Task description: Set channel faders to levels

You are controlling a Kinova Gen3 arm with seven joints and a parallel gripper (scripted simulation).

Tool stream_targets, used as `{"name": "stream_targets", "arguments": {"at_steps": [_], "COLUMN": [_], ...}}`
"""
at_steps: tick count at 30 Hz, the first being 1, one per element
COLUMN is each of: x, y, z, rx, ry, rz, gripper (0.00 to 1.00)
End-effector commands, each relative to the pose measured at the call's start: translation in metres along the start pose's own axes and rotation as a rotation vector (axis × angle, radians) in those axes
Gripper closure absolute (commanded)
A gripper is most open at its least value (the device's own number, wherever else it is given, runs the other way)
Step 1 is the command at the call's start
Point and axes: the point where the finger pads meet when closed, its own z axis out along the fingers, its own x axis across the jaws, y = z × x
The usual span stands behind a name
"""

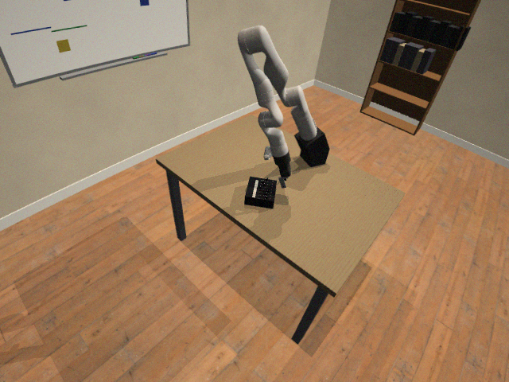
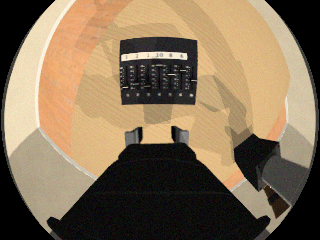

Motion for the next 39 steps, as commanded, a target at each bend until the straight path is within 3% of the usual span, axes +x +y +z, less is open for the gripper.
{"name": "stream_targets", "arguments": {"at_steps": [1, 10, 22, 37, 39], "x": [0.000, -0.001, -0.002, -0.003, -0.003], "y": [0.000, 0.000, 0.000, -0.005, -0.005], "z": [-0.001, -0.002, -0.010, -0.031, -0.031], "rx": [0.000, 0.001, 0.006, 0.035, 0.035], "ry": [-0.001, 0.003, 0.019, 0.080, 0.080], "rz": [-0.007, -0.070, -0.305, -0.950, -0.950], "gripper": [0.00, 0.00, 0.00, 0.00, 0.00]}}
